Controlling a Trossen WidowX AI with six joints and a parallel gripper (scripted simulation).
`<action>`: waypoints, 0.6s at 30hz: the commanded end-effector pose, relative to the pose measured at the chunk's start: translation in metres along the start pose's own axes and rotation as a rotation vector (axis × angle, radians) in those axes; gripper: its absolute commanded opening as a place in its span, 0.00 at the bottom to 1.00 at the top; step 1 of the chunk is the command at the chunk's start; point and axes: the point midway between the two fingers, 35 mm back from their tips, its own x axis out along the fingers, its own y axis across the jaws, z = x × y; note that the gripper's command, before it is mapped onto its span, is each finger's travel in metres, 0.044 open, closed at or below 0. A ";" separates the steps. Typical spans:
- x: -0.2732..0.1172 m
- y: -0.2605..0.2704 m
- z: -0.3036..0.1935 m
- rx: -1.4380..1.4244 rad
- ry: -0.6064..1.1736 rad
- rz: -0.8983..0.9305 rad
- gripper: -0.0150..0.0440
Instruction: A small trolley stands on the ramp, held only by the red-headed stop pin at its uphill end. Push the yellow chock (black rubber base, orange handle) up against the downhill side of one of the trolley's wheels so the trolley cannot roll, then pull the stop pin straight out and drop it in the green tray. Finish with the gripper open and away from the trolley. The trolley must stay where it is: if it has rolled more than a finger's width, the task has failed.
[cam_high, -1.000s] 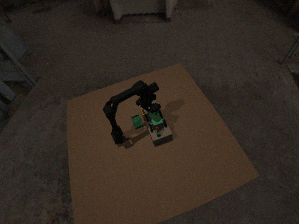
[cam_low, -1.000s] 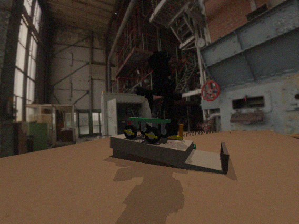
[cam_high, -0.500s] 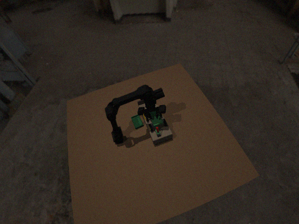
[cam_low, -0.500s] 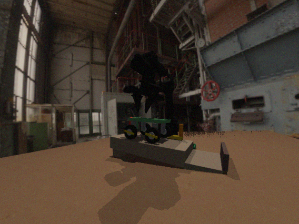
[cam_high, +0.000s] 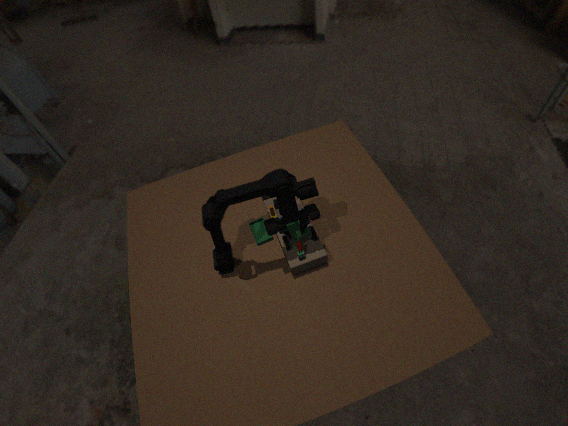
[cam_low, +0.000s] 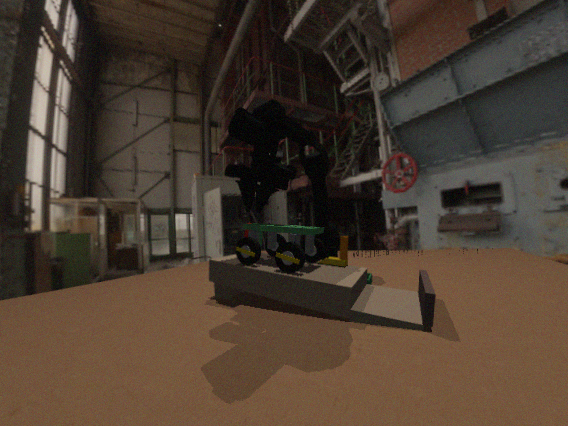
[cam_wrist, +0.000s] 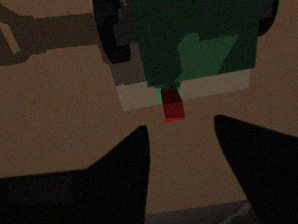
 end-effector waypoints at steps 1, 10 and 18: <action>0.000 0.000 -0.002 -0.017 0.005 0.003 0.58; 0.011 0.000 -0.002 -0.023 0.005 0.016 0.58; 0.023 0.000 -0.002 -0.025 0.005 0.021 0.58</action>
